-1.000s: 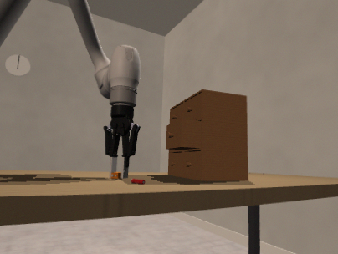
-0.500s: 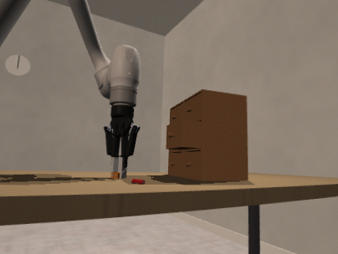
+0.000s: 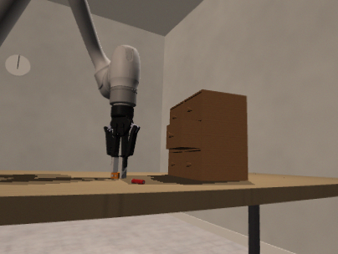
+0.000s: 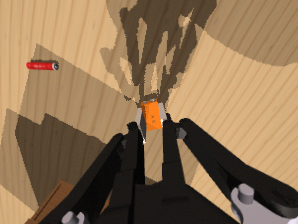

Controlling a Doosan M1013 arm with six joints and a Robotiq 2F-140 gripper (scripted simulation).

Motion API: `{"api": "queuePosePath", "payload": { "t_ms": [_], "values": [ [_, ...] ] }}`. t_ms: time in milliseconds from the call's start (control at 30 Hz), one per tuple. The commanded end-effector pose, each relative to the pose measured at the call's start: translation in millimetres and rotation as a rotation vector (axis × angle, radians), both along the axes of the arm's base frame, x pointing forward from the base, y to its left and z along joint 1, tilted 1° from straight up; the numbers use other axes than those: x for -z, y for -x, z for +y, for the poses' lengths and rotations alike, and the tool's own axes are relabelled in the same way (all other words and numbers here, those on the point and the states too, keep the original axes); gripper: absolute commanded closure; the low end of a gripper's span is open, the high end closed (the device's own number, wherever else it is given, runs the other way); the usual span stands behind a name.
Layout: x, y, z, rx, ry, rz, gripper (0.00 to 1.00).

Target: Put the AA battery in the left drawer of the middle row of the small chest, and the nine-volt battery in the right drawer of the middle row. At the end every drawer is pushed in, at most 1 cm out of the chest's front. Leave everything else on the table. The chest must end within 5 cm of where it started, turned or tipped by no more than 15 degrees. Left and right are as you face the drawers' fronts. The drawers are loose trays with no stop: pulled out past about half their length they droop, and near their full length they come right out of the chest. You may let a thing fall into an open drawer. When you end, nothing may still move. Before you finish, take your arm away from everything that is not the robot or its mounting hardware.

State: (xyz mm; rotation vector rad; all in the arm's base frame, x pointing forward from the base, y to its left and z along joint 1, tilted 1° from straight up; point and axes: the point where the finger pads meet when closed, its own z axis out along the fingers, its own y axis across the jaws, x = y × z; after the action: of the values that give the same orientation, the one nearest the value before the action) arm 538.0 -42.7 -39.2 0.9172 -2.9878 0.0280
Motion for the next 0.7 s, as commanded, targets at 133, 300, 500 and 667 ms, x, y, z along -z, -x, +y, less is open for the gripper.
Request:
{"api": "queuePosePath", "payload": {
  "t_ms": [133,300,500,667],
  "values": [
    [-2,0,0,0.000,0.000,0.000,0.86],
    [-41,0,1,0.000,0.000,0.000,0.86],
    [-98,-1,2,0.000,0.000,0.000,0.86],
    [-100,-1,2,0.000,0.000,0.000,0.86]
  ]
}}
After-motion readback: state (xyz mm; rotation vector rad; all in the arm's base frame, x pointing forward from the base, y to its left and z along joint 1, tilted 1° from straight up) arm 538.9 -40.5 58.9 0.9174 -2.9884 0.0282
